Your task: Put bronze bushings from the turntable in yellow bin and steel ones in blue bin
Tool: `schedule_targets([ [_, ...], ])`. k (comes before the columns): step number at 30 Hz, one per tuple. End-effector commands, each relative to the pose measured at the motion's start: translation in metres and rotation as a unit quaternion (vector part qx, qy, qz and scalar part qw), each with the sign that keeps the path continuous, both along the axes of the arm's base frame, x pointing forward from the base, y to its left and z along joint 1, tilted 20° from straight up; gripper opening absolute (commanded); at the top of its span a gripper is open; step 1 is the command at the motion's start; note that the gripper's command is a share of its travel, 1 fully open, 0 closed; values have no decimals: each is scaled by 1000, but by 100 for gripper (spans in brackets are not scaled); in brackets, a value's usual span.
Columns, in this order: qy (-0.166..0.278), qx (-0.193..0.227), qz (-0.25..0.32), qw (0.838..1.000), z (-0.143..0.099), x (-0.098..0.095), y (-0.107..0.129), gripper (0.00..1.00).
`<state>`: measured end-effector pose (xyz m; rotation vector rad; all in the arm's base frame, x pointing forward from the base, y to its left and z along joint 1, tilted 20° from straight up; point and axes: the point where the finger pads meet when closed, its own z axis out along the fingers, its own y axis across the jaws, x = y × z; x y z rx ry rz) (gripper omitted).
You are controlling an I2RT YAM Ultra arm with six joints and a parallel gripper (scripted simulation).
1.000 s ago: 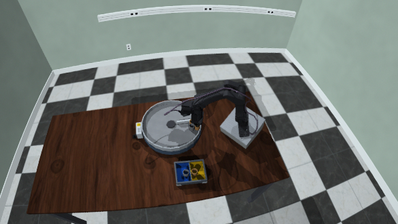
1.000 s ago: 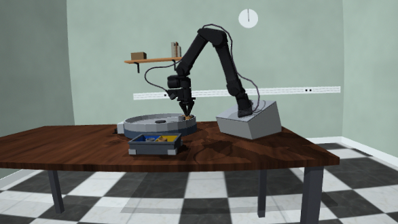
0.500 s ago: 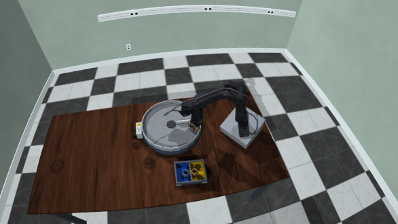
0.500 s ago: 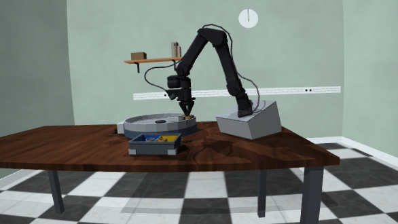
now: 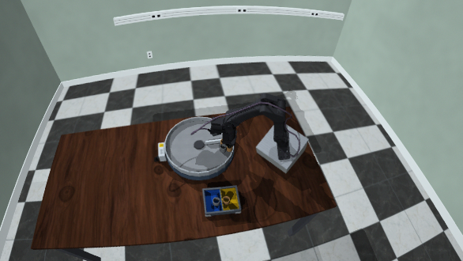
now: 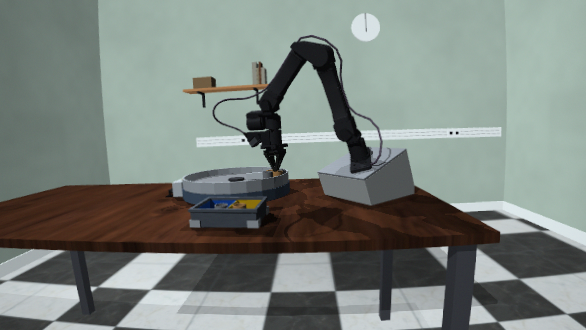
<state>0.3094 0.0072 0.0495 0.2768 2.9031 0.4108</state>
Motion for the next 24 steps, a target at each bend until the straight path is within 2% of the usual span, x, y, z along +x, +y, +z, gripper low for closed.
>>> schedule_targets([
  [1, -28, -5, -6, 1000, 16, 12, -4, 14],
  [24, -22, -4, -6, 1000, 14, 11, -4, 14],
])
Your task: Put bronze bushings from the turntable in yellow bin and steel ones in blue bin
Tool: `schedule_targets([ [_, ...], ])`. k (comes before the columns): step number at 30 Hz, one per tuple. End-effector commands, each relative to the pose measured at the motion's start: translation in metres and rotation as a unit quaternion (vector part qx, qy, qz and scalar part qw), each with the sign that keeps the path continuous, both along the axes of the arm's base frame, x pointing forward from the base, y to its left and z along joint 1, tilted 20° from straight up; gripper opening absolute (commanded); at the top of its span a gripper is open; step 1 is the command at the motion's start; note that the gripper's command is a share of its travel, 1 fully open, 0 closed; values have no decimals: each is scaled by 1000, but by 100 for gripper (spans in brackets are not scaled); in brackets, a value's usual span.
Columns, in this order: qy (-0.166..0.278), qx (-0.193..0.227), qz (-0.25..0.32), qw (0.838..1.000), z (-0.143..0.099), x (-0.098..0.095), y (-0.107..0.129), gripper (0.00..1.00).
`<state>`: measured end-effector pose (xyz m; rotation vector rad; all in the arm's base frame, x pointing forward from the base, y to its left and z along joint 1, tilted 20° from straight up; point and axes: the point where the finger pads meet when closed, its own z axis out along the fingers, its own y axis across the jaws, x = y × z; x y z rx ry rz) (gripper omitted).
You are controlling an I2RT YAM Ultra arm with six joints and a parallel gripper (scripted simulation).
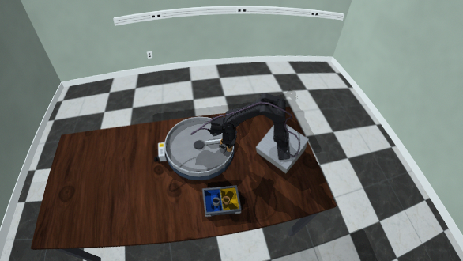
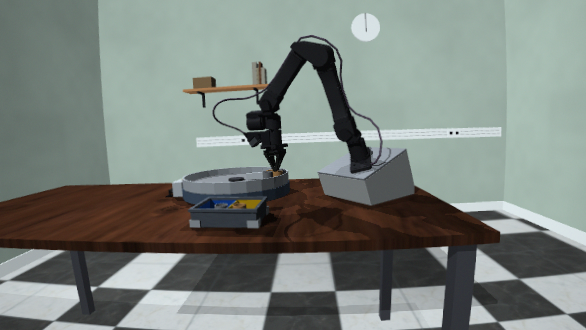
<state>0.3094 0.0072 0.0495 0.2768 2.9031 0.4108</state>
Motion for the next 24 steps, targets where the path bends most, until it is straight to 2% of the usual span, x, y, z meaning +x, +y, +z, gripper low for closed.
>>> schedule_targets([
  [1, -18, -3, -6, 1000, 12, 11, -4, 14],
  [24, -15, -3, -6, 1000, 10, 11, -5, 14],
])
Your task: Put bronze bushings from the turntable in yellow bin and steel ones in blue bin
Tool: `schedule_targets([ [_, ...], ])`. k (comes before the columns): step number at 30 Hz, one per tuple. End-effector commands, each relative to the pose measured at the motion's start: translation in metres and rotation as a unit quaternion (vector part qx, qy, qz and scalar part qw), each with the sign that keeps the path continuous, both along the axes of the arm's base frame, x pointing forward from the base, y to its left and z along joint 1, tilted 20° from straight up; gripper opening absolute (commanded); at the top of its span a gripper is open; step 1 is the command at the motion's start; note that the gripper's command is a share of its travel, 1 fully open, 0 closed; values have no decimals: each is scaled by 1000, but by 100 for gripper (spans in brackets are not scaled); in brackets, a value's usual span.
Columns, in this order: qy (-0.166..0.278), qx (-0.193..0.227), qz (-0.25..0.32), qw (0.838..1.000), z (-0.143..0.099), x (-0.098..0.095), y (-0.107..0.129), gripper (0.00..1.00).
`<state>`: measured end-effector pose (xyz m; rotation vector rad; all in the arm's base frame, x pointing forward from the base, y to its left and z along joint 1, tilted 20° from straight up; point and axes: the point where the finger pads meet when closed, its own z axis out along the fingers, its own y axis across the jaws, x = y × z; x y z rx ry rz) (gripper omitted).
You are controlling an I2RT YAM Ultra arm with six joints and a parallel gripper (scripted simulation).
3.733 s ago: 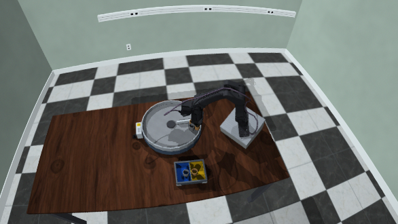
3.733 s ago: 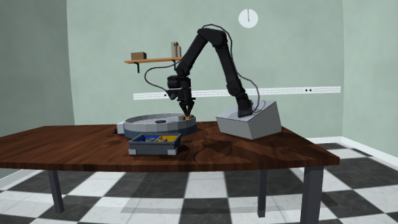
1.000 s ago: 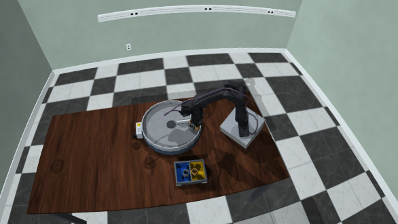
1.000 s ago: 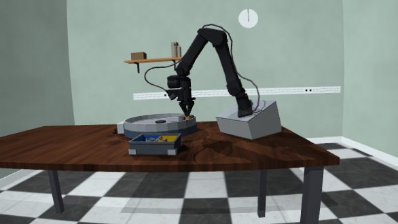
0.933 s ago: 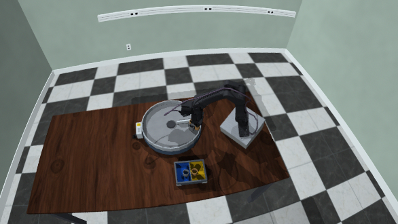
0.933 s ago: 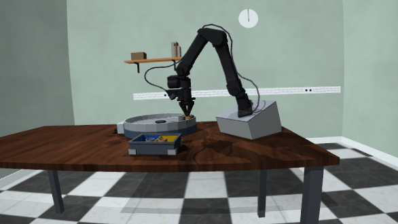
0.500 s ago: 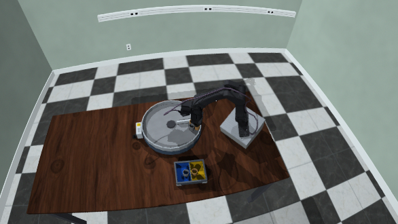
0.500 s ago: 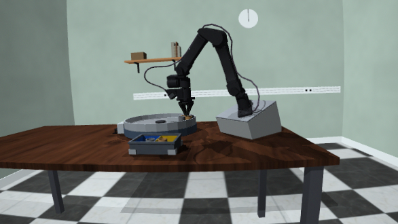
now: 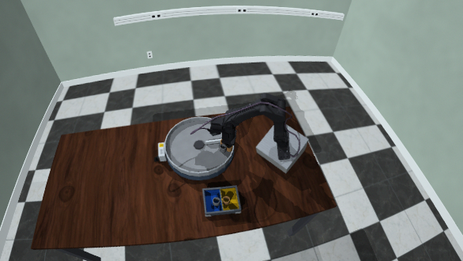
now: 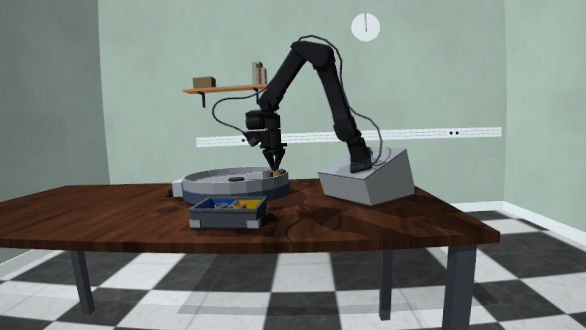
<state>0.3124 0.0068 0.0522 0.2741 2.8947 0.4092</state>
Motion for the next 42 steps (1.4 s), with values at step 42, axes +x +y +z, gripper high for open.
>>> schedule_targets([
  [42, -23, -4, -6, 1000, 9, 8, -5, 14],
])
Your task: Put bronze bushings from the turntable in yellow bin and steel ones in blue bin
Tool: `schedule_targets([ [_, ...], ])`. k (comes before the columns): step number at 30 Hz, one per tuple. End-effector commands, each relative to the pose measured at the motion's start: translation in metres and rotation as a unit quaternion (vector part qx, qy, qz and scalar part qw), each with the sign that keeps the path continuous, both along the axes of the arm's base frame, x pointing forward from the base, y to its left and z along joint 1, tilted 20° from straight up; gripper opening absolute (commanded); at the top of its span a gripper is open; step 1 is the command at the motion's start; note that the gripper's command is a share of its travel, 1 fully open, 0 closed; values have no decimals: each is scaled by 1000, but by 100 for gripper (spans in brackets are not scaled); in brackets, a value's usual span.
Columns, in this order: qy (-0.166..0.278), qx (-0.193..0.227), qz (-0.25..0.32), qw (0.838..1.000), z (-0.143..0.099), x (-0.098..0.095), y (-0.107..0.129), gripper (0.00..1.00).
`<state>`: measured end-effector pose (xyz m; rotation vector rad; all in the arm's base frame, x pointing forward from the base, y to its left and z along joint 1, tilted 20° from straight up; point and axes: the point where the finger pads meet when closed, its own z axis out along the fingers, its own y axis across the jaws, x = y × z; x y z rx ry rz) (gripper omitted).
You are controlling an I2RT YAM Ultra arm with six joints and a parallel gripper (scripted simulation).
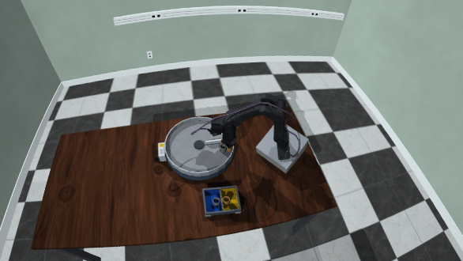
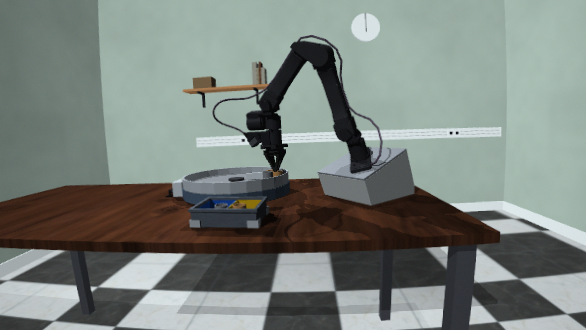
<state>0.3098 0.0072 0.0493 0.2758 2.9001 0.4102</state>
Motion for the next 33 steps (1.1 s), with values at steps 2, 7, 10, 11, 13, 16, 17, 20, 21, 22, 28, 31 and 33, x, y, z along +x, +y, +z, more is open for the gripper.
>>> schedule_targets([
  [2, -26, -4, -6, 1000, 12, 11, -6, 14],
  [7, -26, -4, -6, 1000, 12, 11, -6, 14],
  [10, -26, -4, -6, 1000, 12, 11, -6, 14],
  [11, -26, -4, -6, 1000, 12, 11, -6, 14],
  [13, -26, -4, -6, 1000, 12, 11, -6, 14],
  [16, -26, -4, -6, 1000, 12, 11, -6, 14],
  [17, -26, -4, -6, 1000, 12, 11, -6, 14],
  [20, -25, -4, -6, 1000, 11, 10, -5, 14],
  [21, -20, -4, -6, 1000, 7, 9, -5, 14],
  [22, -11, -2, -6, 1000, 2, 6, -3, 14],
  [28, 0, -2, -2, 1000, -13, 5, 3, 14],
  [31, 0, -2, -4, 1000, -17, 3, 3, 14],
  [33, -3, -2, -2, 1000, -17, 8, 4, 14],
])
